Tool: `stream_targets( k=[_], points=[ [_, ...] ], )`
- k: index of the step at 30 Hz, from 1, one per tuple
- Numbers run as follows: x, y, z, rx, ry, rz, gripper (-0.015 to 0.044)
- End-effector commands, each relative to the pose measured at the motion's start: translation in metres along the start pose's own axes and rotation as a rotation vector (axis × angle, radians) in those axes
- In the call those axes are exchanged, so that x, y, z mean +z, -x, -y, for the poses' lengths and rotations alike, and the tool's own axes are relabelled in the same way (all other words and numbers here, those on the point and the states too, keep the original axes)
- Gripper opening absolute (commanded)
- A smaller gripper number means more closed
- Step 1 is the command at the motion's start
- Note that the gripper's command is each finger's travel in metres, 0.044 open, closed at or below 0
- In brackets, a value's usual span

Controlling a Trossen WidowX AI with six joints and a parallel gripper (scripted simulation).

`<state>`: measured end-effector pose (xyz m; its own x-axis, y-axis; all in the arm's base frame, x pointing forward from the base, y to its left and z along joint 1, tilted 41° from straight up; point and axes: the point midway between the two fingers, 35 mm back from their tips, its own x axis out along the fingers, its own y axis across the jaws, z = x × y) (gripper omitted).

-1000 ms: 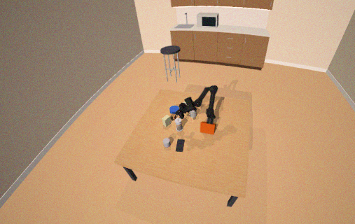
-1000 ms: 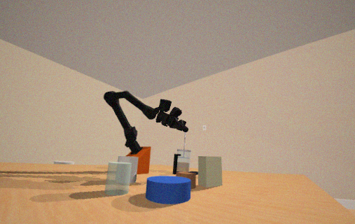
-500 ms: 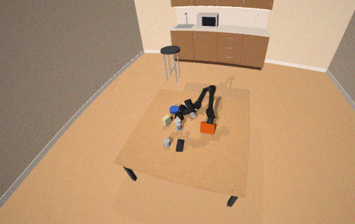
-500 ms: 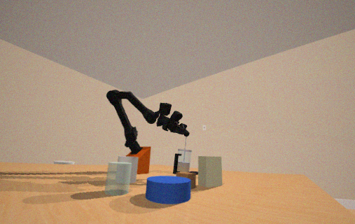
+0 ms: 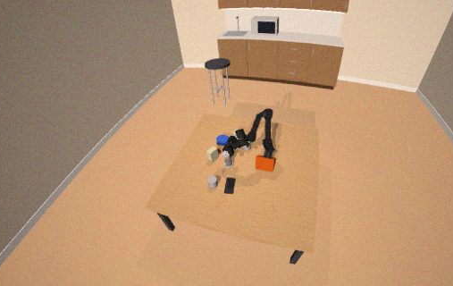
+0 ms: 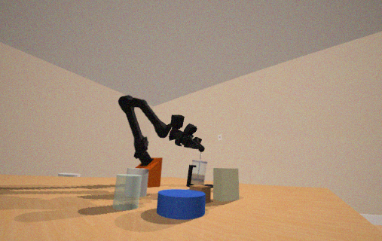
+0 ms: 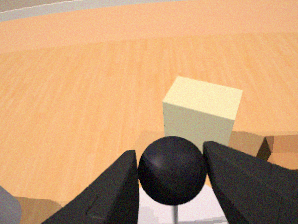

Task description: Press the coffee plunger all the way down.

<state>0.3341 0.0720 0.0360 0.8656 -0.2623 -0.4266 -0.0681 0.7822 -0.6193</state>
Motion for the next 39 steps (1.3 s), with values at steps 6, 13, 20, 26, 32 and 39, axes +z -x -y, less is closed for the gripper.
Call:
stream_targets(
  k=[6,13,20,26,32,39],
  points=[
    [-0.026,-0.013,0.001,0.001,0.034,-0.045,0.0119],
    [-0.024,-0.017,0.001,-0.001,0.034,-0.045,0.0119],
    [-0.023,-0.018,0.001,-0.001,0.034,-0.045,0.0119],
    [-0.022,-0.02,0.0,-0.001,0.034,-0.045,0.0119],
    [-0.02,-0.02,0.0,-0.001,0.034,-0.044,0.0119],
    [-0.02,-0.022,0.0,-0.001,0.033,-0.044,0.0119]
  ],
)
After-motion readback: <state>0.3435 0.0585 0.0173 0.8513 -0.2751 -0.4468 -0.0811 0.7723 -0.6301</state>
